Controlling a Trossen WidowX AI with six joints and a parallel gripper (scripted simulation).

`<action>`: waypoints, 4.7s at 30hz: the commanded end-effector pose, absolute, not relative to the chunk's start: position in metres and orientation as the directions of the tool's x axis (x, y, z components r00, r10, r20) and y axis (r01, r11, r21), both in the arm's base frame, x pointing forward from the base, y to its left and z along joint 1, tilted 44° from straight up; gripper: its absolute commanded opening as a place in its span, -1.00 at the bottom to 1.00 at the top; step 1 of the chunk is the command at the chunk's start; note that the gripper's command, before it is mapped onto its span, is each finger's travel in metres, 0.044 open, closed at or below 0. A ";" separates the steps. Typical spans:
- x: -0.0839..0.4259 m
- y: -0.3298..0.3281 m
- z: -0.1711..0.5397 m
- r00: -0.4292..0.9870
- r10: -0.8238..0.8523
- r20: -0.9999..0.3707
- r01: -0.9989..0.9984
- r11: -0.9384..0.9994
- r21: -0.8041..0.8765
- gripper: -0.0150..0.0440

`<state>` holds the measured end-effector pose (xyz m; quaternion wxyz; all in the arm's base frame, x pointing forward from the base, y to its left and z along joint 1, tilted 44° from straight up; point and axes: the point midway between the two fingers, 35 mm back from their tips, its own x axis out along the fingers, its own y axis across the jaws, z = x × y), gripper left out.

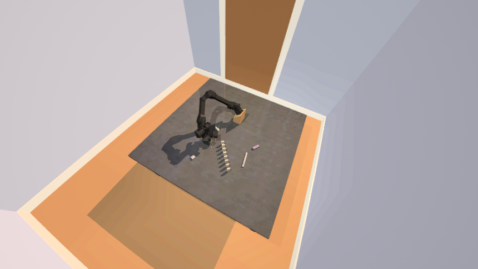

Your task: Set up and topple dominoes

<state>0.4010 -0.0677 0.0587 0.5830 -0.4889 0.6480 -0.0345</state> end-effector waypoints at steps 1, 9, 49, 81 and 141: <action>0.401 -0.068 0.058 0.157 -0.674 -0.722 -0.599 0.516 -0.612 -0.13; 0.399 -0.062 0.064 0.157 -0.673 -0.723 -0.599 0.517 -0.612 -0.13; 0.431 0.002 0.196 0.199 -0.525 -0.827 -0.718 0.496 -0.488 -0.13; 0.445 -0.016 0.166 0.453 0.184 -0.872 -0.775 0.565 -0.284 -0.13; 0.429 -0.075 0.159 0.668 0.601 -0.439 -0.729 0.408 -0.549 -0.13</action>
